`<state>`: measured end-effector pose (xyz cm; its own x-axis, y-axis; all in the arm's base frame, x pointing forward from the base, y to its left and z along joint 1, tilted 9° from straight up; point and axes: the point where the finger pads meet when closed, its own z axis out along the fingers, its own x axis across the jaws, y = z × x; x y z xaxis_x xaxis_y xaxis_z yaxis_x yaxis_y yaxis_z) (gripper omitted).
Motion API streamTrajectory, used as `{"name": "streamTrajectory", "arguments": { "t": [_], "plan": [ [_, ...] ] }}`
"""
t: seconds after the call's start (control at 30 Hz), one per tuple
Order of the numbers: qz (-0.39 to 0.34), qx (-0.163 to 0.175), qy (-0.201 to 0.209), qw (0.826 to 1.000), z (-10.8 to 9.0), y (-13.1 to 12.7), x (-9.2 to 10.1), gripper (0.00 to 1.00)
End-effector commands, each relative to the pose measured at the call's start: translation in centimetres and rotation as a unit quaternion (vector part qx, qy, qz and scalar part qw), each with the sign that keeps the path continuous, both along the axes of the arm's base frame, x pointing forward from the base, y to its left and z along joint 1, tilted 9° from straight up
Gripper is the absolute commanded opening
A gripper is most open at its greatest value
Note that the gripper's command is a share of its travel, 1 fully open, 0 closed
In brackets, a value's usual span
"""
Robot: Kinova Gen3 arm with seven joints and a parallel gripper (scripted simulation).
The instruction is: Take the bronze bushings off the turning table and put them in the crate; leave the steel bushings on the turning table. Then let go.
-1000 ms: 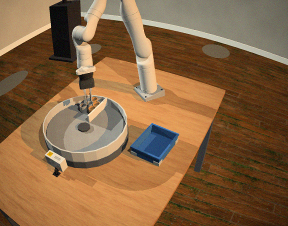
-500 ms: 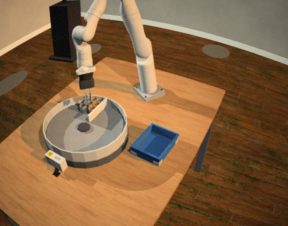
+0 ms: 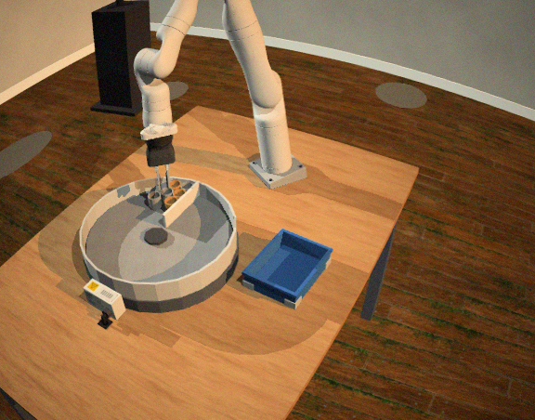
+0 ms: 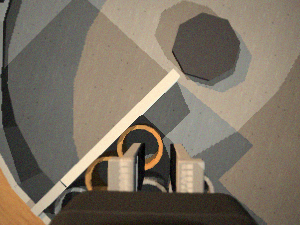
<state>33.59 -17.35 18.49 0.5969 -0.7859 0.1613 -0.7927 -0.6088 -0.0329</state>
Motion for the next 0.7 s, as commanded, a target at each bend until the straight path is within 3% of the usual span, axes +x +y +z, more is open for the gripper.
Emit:
{"name": "streamTrajectory", "arguments": {
  "t": [0.0, 0.47, 0.67],
  "plan": [
    [0.001, 0.002, 0.001, 1.0, -0.7, 0.1, 0.0, 0.45],
    [0.002, 0.002, 0.001, 1.0, -1.3, 0.0, 0.1, 0.45],
    [0.002, 0.002, 0.001, 1.0, -2.7, -0.1, 0.3, 0.45]
  ]
}}
